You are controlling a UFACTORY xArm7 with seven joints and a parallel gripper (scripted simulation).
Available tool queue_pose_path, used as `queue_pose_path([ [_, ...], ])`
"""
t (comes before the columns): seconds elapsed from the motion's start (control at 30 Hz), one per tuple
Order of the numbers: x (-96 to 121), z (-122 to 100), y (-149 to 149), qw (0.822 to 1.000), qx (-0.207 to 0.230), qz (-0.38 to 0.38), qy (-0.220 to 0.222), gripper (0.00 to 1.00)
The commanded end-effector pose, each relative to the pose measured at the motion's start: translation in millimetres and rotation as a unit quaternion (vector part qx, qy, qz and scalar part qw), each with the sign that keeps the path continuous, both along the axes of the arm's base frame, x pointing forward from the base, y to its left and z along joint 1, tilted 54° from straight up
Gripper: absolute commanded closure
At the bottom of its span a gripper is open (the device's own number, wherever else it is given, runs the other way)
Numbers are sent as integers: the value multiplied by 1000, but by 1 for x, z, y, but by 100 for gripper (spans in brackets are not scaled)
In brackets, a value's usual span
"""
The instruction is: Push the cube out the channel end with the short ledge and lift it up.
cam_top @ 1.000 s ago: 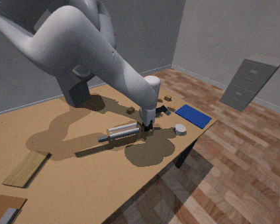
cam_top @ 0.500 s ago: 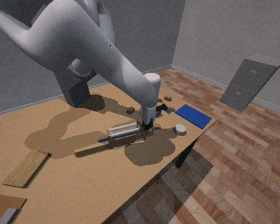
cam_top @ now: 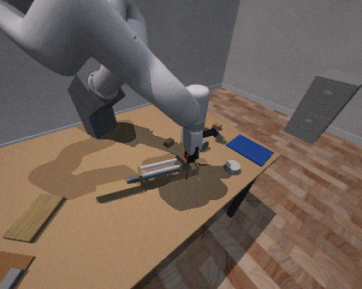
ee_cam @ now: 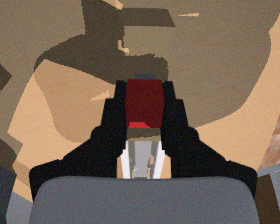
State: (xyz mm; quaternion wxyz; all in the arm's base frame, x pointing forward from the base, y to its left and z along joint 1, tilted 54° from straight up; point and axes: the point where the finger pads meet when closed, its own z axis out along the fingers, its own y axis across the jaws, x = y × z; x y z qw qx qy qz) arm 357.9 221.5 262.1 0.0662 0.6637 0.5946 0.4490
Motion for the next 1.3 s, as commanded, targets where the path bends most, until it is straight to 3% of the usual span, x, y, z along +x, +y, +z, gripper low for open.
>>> queue_pose_path([
  [0.0,-2,4,-2,1000,1,0,-2,100],
  [0.63,-26,23,-17,1000,0,0,0,100],
  [1.27,-27,24,-18,1000,0,0,0,100],
])
